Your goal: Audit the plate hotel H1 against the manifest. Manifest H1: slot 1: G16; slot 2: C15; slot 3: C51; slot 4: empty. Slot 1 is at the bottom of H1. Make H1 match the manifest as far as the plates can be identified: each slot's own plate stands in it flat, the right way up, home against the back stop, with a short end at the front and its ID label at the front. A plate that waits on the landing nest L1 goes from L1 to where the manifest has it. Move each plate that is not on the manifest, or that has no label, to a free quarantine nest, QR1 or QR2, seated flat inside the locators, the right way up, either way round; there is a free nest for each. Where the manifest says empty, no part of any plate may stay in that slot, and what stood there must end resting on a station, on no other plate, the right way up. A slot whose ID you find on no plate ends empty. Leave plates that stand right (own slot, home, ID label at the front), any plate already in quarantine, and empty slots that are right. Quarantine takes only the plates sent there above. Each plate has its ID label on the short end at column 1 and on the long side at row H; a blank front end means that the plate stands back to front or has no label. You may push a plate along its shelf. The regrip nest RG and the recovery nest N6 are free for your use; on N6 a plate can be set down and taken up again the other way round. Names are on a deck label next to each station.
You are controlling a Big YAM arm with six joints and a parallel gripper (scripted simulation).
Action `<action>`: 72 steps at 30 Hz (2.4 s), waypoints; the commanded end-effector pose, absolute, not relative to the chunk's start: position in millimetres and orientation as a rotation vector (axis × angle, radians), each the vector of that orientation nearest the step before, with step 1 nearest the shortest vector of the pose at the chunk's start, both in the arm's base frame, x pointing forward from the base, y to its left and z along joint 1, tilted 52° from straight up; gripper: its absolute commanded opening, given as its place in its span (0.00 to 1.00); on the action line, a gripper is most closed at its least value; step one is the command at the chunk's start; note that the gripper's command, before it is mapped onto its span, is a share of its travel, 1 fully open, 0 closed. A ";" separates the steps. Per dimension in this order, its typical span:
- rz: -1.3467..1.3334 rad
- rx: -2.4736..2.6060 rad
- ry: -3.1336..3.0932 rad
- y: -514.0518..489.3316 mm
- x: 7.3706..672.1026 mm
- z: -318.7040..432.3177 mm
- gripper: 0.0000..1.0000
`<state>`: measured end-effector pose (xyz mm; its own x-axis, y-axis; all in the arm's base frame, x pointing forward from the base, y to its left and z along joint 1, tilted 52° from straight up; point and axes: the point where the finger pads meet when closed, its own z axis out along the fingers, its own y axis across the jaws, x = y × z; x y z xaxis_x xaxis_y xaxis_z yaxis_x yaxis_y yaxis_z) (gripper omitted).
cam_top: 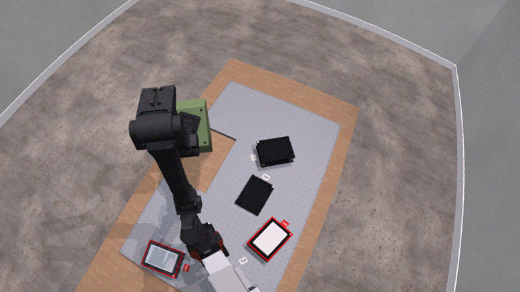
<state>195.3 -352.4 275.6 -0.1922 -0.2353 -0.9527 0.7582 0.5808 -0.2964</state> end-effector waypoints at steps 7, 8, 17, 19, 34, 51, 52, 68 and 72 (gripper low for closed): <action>-0.967 0.437 1.489 -352.7 199.2 289.5 0.86; -0.967 0.437 1.489 -352.7 199.2 289.5 0.86; -0.967 0.423 1.495 -357.6 207.4 291.8 0.86; -0.967 0.423 1.495 -357.6 207.4 291.8 0.86; -0.973 0.417 1.483 -363.9 214.1 298.3 0.86; -0.972 0.420 1.486 -370.7 220.7 300.6 0.86; -0.972 0.420 1.486 -370.7 220.7 300.6 0.86; -0.966 0.437 1.488 -370.1 216.4 298.7 0.86; -0.966 0.437 1.488 -370.1 216.4 298.7 0.86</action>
<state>213.4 -368.8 288.3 -0.1885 -0.2423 -0.9517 0.7563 0.5823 -0.2981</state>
